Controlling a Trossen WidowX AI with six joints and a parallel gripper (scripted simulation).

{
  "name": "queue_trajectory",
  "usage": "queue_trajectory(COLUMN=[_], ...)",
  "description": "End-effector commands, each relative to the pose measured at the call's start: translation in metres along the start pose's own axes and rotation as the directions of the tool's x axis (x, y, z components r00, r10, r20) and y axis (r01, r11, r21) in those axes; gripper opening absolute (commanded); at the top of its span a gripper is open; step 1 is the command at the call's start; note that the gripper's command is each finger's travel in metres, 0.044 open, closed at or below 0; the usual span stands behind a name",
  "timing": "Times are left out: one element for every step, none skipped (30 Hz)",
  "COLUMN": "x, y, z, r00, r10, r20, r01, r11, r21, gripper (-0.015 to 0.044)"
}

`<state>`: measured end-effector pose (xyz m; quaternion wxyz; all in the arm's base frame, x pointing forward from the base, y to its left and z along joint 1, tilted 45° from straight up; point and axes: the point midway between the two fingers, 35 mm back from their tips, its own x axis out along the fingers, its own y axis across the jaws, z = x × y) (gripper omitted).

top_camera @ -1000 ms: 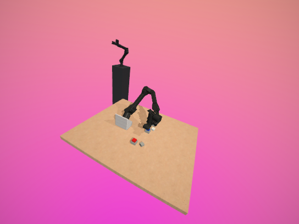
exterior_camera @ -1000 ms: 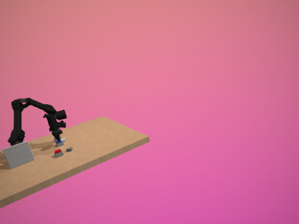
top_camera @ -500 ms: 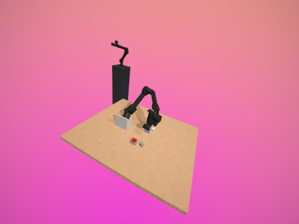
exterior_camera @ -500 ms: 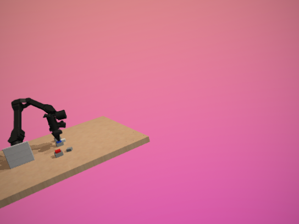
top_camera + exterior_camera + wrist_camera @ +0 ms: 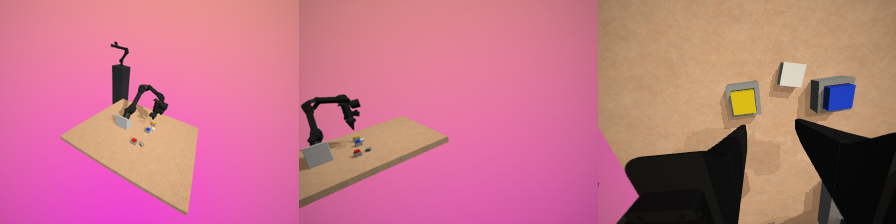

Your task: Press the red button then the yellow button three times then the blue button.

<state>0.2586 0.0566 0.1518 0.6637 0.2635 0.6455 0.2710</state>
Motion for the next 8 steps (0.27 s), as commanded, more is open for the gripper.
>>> queue_trajectory(x=[-0.0201,-0.0211,-0.0211,-0.0211,-0.0211,-0.0211,-0.0211,-0.0211], y=[0.0536,0.0563,0.0563,0.0563,0.0563,0.0563,0.0563,0.0563], z=[-0.0173,-0.0185,-0.0185,-0.0185,-0.0185,-0.0185,-0.0185,-0.0185], r00=[1.000,1.000,1.000,1.000,1.000,1.000,1.000,1.000], r10=[0.011,0.012,0.012,0.012,0.012,0.012,0.012,0.012], r20=[-0.001,-0.001,-0.001,-0.001,-0.001,-0.001,-0.001,-0.001], r01=[-0.011,-0.012,-0.012,-0.012,-0.012,-0.012,-0.012,-0.012], r11=[1.000,1.000,1.000,1.000,1.000,1.000,1.000,1.000], r21=[0.003,0.003,0.003,0.003,0.003,0.003,0.003,0.003], gripper=[0.0309,0.0335,0.0361,0.0387,0.0400,0.0400,0.0400,0.0400])
